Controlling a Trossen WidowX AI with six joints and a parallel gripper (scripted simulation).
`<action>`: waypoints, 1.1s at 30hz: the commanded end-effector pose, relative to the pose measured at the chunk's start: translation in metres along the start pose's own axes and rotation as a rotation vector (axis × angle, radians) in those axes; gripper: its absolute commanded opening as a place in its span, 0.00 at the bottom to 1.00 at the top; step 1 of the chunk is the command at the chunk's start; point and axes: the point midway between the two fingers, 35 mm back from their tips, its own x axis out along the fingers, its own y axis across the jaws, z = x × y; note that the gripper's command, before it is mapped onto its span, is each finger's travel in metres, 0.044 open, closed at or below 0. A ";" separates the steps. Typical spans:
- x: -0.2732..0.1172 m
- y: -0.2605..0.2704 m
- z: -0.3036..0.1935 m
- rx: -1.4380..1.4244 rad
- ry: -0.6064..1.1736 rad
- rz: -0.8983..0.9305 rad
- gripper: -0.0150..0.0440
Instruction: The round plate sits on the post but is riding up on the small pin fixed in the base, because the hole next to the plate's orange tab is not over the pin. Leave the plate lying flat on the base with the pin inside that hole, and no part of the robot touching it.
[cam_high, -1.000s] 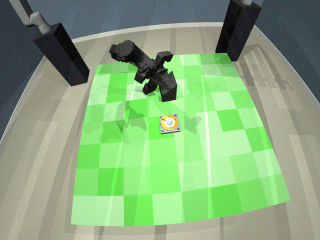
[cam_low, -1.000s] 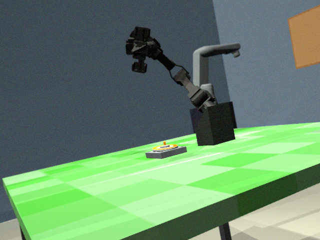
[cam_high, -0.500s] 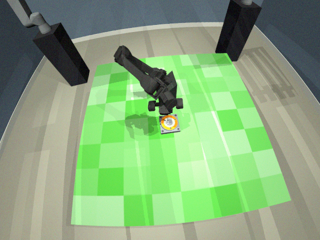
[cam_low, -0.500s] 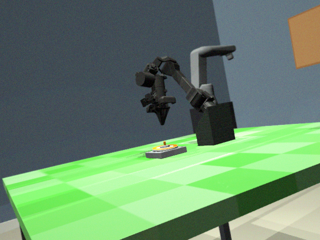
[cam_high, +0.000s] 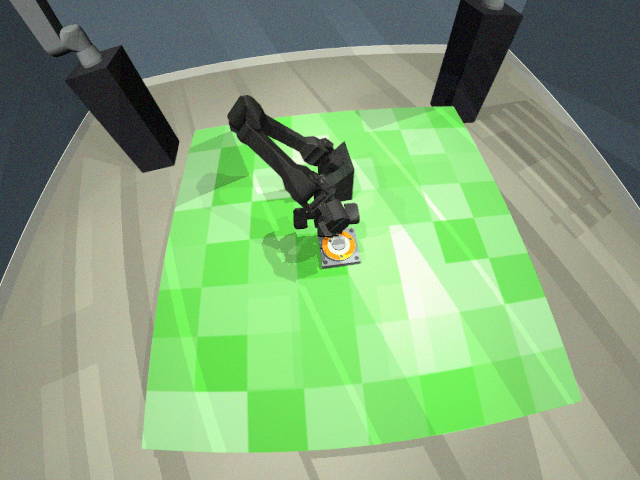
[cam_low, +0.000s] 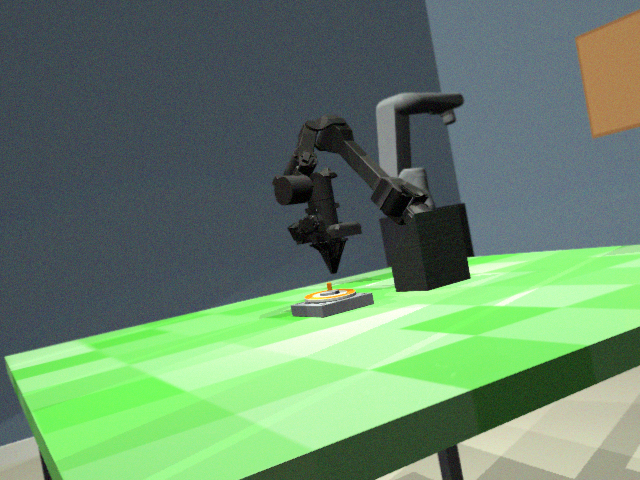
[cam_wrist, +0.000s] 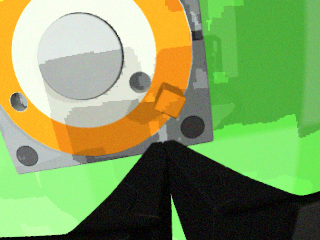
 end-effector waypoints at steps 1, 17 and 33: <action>0.017 0.000 -0.003 -0.011 0.008 -0.007 0.25; 0.026 -0.012 0.008 -0.010 0.008 -0.009 0.25; 0.025 -0.018 0.020 -0.010 0.007 -0.010 0.25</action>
